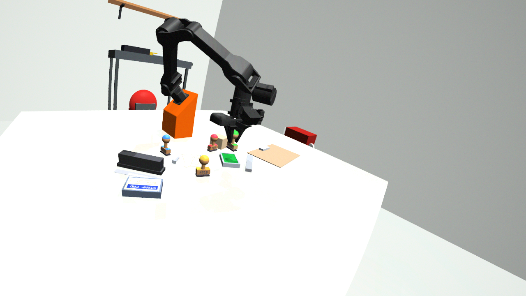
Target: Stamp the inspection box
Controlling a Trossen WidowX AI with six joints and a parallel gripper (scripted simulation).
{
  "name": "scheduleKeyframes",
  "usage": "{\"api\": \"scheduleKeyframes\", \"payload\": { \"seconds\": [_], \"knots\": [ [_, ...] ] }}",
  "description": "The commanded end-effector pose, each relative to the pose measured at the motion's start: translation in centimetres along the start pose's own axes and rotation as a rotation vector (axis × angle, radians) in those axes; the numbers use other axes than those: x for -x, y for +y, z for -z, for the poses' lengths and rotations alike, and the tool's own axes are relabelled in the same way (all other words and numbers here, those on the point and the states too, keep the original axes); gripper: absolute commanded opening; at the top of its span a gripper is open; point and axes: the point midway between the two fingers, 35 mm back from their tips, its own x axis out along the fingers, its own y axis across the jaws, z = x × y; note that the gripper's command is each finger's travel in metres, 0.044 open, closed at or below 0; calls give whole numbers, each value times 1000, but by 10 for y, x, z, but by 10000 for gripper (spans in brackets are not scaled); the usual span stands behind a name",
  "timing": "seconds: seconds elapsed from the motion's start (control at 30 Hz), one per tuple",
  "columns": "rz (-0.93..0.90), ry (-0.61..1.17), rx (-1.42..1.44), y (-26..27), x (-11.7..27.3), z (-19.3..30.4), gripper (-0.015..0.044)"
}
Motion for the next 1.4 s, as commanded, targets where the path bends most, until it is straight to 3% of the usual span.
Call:
{"api": "scheduleKeyframes", "payload": {
  "seconds": [0.0,1.37],
  "knots": [
    [4,-4,8,0,-2,0,0],
    [7,-4,4,-1,-29,1,0]
  ]
}}
